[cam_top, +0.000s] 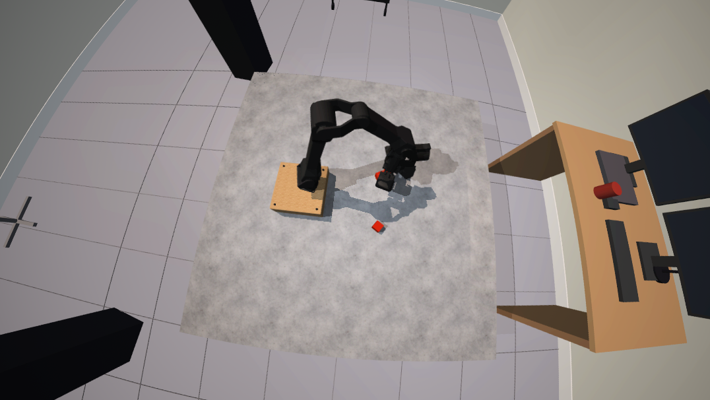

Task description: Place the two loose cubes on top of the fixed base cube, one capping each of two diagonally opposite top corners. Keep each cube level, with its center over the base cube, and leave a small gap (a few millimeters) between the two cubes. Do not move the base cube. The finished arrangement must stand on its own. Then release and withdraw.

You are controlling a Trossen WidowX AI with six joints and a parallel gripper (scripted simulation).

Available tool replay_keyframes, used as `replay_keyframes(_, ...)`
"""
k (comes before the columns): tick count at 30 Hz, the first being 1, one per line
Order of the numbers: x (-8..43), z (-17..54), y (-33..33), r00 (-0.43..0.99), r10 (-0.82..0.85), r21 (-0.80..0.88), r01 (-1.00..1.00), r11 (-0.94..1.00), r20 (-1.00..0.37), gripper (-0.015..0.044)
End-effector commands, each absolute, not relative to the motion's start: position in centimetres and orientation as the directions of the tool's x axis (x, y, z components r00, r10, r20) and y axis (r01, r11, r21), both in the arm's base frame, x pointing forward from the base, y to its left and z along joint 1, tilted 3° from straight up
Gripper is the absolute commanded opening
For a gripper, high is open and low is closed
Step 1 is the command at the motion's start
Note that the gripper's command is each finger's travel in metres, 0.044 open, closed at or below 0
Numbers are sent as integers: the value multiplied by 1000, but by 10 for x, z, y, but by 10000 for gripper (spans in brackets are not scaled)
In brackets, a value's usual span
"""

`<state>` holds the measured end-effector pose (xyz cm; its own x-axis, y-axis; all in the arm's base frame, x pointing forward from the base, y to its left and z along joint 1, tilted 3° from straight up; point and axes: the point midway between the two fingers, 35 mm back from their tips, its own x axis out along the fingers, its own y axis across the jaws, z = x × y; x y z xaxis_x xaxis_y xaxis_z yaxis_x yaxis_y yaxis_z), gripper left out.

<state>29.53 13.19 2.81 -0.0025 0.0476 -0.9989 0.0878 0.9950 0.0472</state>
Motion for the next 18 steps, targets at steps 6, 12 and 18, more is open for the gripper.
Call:
replay_keyframes(6,295,28,133,-2,51,50,88,995,-999,105)
replay_keyframes(12,295,28,133,-2,51,50,88,995,-999,205)
replay_keyframes(18,295,29,132,-2,50,50,88,995,-999,205)
